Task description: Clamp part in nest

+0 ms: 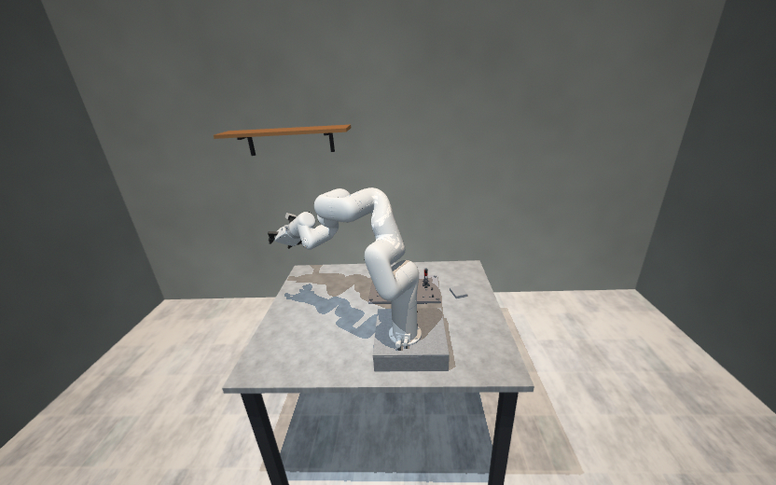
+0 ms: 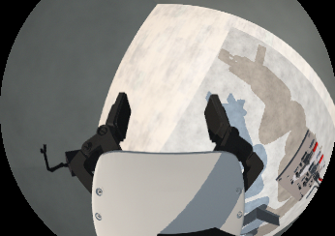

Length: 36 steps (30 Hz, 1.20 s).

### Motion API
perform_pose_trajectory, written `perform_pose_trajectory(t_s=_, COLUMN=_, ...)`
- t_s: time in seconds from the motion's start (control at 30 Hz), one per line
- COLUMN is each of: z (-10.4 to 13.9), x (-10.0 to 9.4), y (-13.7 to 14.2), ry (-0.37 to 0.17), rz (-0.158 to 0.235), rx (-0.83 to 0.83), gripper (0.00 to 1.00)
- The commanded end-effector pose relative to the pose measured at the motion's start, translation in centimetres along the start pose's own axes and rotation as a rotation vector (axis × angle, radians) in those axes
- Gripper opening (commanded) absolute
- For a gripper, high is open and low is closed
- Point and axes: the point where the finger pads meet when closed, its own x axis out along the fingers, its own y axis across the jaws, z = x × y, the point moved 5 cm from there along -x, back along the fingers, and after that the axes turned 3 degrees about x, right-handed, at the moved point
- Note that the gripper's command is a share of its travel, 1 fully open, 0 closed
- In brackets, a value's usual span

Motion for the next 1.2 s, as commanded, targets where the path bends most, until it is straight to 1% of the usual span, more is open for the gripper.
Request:
perform_pose_trajectory(t_s=0.0, z=-1.2, x=-0.7, y=2.6, ry=-0.018, rz=0.061, rx=0.0, gripper=1.0)
perform_pose_trajectory(t_s=0.03, z=-2.2, x=-1.4, y=5.6, ry=-0.045, rz=0.13, rx=0.006, gripper=1.0)
perform_pose_trajectory(t_s=0.1, z=-2.2, x=-1.4, y=5.6, ry=-0.045, rz=0.13, rx=0.006, gripper=1.0)
perform_pose_trajectory(t_s=0.13, z=-3.0, x=-2.4, y=8.9, ry=-0.076, rz=0.201, rx=0.015, gripper=1.0)
perform_pose_trajectory(t_s=0.2, z=-3.0, x=-2.4, y=8.9, ry=-0.076, rz=0.201, rx=0.015, gripper=1.0)
perform_pose_trajectory(t_s=0.23, z=-3.5, x=-3.7, y=12.1, ry=-0.113, rz=0.274, rx=0.028, gripper=1.0)
perform_pose_trajectory(t_s=0.3, z=-3.6, x=-3.7, y=12.2, ry=-0.113, rz=0.274, rx=0.028, gripper=1.0)
perform_pose_trajectory(t_s=0.33, z=-3.9, x=-5.1, y=15.2, ry=-0.154, rz=0.344, rx=0.044, gripper=1.0)
perform_pose_trajectory(t_s=0.37, z=-3.9, x=-5.3, y=15.6, ry=-0.154, rz=0.344, rx=0.044, gripper=1.0)
perform_pose_trajectory(t_s=0.43, z=-3.9, x=-5.3, y=15.6, ry=-0.154, rz=0.344, rx=0.044, gripper=1.0)
perform_pose_trajectory(t_s=0.47, z=-4.1, x=-7.1, y=18.9, ry=-0.199, rz=0.412, rx=0.064, gripper=1.0)
perform_pose_trajectory(t_s=0.57, z=-4.1, x=-7.1, y=18.9, ry=-0.199, rz=0.412, rx=0.064, gripper=1.0)
perform_pose_trajectory(t_s=0.6, z=-3.9, x=-9.0, y=22.0, ry=-0.246, rz=0.474, rx=0.087, gripper=1.0)
perform_pose_trajectory(t_s=0.7, z=-3.9, x=-9.0, y=22.0, ry=-0.246, rz=0.474, rx=0.087, gripper=1.0)
perform_pose_trajectory(t_s=0.73, z=-3.5, x=-11.1, y=24.9, ry=-0.295, rz=0.531, rx=0.112, gripper=1.0)
perform_pose_trajectory(t_s=0.8, z=-3.5, x=-11.1, y=24.9, ry=-0.295, rz=0.531, rx=0.112, gripper=1.0)
perform_pose_trajectory(t_s=0.83, z=-3.0, x=-13.1, y=27.4, ry=-0.344, rz=0.58, rx=0.14, gripper=1.0)
perform_pose_trajectory(t_s=0.9, z=-3.0, x=-13.1, y=27.4, ry=-0.344, rz=0.58, rx=0.14, gripper=1.0)
perform_pose_trajectory(t_s=0.93, z=-2.3, x=-15.2, y=29.6, ry=-0.391, rz=0.622, rx=0.167, gripper=1.0)
perform_pose_trajectory(t_s=1.0, z=-2.3, x=-15.2, y=29.6, ry=-0.391, rz=0.622, rx=0.167, gripper=1.0)
perform_pose_trajectory(t_s=1.03, z=-1.5, x=-17.1, y=31.4, ry=-0.436, rz=0.657, rx=0.195, gripper=1.0)
perform_pose_trajectory(t_s=1.13, z=-1.5, x=-17.1, y=31.4, ry=-0.436, rz=0.657, rx=0.195, gripper=1.0)
perform_pose_trajectory(t_s=1.17, z=-0.7, x=-18.8, y=32.9, ry=-0.477, rz=0.685, rx=0.22, gripper=1.0)
